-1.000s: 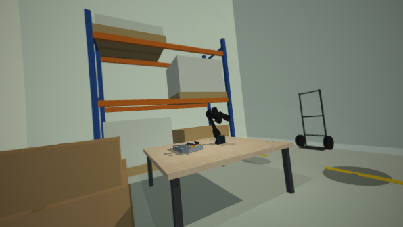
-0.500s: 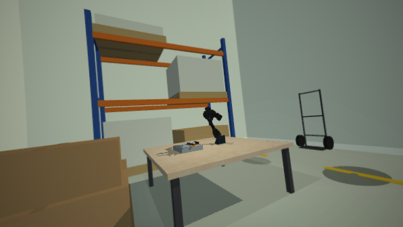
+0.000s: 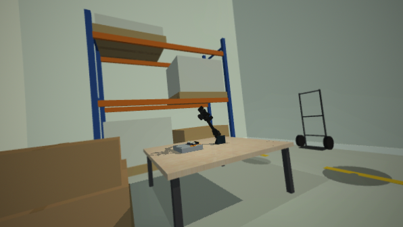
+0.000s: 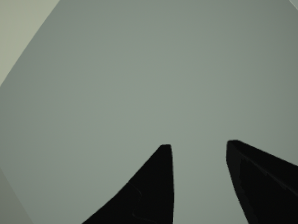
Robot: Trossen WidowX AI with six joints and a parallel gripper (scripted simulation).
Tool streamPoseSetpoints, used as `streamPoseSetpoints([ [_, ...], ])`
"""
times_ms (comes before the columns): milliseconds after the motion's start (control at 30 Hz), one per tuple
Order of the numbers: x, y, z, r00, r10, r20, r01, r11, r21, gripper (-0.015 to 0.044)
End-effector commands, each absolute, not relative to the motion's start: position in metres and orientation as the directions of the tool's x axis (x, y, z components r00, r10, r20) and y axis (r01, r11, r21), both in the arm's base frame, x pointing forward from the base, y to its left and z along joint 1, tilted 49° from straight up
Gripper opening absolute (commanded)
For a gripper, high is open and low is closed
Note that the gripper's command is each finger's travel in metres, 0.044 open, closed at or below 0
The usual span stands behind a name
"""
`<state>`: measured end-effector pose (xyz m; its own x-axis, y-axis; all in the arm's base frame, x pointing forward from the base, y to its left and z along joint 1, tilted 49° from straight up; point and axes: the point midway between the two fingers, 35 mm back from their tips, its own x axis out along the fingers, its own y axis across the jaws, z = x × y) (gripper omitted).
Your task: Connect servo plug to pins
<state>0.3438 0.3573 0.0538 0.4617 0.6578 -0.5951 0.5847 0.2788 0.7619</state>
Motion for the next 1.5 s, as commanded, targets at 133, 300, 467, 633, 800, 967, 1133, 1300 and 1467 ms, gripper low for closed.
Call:
streamPoseSetpoints([
  [133, 0.365, 0.321, 0.09, 0.555, 0.629, -0.544, 0.443, 0.33, 0.834, 0.0115],
  [300, 0.376, 0.297, 0.115, 0.614, 0.607, -0.505, 0.344, 0.37, 0.863, 0.0115],
  [467, 0.385, 0.272, 0.138, 0.67, 0.58, -0.464, 0.247, 0.416, 0.875, 0.0115],
  [633, 0.391, 0.246, 0.16, 0.723, 0.547, -0.423, 0.154, 0.469, 0.87, 0.0115],
  [800, 0.394, 0.219, 0.181, 0.773, 0.507, -0.382, 0.069, 0.531, 0.845, 0.0115],
  [967, 0.395, 0.193, 0.201, 0.818, 0.465, -0.338, -0.006, 0.595, 0.804, 0.0115],
  [1133, 0.393, 0.166, 0.221, 0.86, 0.419, -0.293, -0.068, 0.661, 0.747, 0.0115],
  [1300, 0.389, 0.14, 0.239, 0.896, 0.369, -0.247, -0.114, 0.728, 0.676, 0.0115],
  [1467, 0.382, 0.115, 0.256, 0.928, 0.316, -0.2, -0.143, 0.794, 0.591, 0.0115],
])
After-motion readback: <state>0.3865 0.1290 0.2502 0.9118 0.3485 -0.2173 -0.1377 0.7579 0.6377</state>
